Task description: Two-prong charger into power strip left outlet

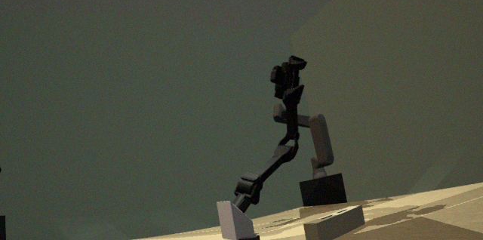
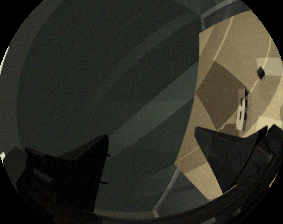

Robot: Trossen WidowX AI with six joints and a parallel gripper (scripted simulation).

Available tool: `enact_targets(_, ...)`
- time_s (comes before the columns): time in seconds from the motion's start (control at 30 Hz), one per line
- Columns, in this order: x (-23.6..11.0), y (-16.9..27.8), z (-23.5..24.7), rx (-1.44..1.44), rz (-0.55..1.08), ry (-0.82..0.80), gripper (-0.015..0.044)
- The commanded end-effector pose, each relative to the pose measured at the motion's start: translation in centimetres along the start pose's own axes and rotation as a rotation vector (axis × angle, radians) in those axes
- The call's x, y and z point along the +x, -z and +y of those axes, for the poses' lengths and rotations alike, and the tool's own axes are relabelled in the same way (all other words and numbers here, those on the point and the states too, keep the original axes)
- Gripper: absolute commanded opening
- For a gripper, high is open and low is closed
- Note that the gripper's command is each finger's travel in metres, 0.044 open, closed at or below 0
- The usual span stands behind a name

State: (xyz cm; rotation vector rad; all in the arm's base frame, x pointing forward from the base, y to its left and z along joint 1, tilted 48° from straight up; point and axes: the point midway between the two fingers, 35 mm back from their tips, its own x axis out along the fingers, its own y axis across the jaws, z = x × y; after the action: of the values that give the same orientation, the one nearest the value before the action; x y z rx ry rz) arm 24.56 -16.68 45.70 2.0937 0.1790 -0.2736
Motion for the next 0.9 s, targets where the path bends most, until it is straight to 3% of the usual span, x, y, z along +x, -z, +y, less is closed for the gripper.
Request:
enact_targets(0.0, 1.8, -2.0, -1.0, -0.048, -0.003, 0.052, 0.044)
enact_targets(0.87, 9.6, -8.4, -7.2, -0.406, 0.066, 0.289, 0.044)
